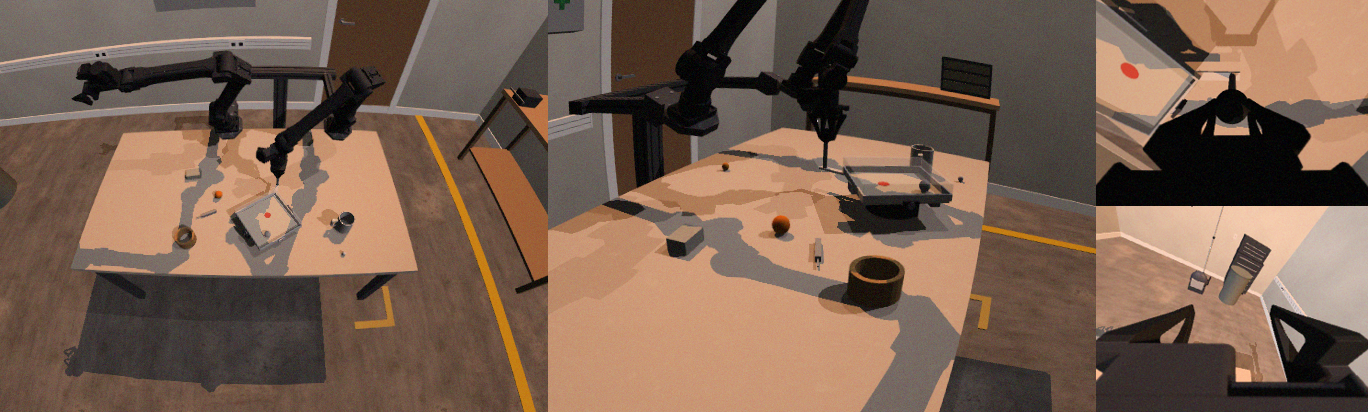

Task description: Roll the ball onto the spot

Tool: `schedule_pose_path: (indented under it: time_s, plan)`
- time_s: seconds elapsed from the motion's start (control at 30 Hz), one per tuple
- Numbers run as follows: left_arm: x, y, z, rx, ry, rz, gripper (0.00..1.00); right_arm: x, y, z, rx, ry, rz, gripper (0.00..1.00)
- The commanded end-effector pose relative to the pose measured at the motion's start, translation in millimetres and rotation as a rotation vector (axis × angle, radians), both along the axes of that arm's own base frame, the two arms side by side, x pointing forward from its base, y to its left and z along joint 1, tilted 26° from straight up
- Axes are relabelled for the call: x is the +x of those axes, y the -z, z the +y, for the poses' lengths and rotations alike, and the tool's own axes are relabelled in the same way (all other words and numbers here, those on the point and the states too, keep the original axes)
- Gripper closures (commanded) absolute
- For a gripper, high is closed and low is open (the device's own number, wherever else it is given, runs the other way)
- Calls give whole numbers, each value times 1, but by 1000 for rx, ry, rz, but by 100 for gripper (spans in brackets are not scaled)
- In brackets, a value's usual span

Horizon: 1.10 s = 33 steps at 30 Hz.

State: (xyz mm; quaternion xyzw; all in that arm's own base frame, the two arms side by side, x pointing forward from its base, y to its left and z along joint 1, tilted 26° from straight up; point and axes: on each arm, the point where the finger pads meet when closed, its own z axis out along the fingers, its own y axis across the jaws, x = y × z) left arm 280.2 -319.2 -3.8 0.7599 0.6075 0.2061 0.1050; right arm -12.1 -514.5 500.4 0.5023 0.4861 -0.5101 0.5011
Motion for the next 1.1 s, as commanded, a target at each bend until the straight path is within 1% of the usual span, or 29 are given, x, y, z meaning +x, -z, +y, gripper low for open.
schedule_pose_path:
  time_s: [0.0, 0.6, 0.73, 0.83, 1.07]
  plan:
    - [4, 16, 4, 12, 0, 22, 100, -11, -45, 5, -65, 19, 10, 0]
    - [2, 13, 16, 29, 0, 33, 100, -11, -45, 5, -65, 19, 10, 0]
    - [3, 2, 16, 14, 0, 24, 100, -11, -45, 5, -65, 19, 10, 0]
    - [2, 8, 19, 28, 0, 32, 100, -11, -45, 5, -65, 19, 10, 0]
    - [4, 6, 17, 15, 0, 22, 100, -11, -45, 5, -65, 19, 10, 0]
